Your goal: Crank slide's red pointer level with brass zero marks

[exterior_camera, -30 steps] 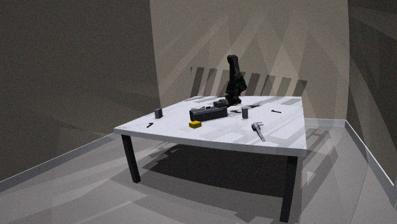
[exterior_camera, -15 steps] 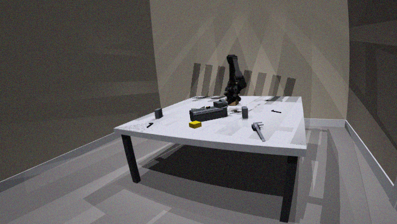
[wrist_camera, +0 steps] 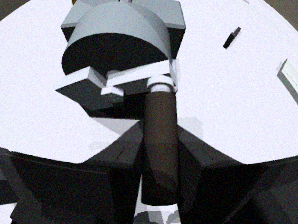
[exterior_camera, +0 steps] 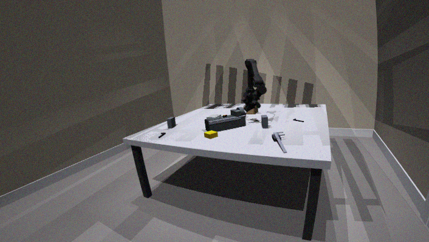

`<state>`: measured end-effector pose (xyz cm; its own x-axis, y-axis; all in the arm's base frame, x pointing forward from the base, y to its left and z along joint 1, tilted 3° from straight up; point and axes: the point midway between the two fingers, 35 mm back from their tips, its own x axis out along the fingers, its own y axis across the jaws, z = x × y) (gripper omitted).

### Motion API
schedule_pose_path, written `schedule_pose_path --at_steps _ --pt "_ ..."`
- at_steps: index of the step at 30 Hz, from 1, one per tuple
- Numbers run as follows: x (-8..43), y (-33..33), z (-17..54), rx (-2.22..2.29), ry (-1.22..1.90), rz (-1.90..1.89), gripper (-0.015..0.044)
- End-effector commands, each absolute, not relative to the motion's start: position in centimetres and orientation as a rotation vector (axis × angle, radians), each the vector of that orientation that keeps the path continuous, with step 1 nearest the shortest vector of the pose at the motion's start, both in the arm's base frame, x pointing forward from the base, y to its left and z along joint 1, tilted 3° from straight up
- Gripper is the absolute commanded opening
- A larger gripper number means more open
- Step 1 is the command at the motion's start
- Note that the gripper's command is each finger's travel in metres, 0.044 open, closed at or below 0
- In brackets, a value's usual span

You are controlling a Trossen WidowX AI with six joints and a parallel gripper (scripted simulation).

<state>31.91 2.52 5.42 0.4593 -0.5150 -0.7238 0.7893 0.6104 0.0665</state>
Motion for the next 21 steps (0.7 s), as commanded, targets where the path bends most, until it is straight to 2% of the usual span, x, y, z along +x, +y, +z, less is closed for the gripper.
schedule_pose_path --at_steps 1,21 --pt "32.18 2.75 6.32 0.435 0.706 -0.828 0.0" --pt "32.74 3.18 6.98 0.435 0.705 -0.828 0.0"
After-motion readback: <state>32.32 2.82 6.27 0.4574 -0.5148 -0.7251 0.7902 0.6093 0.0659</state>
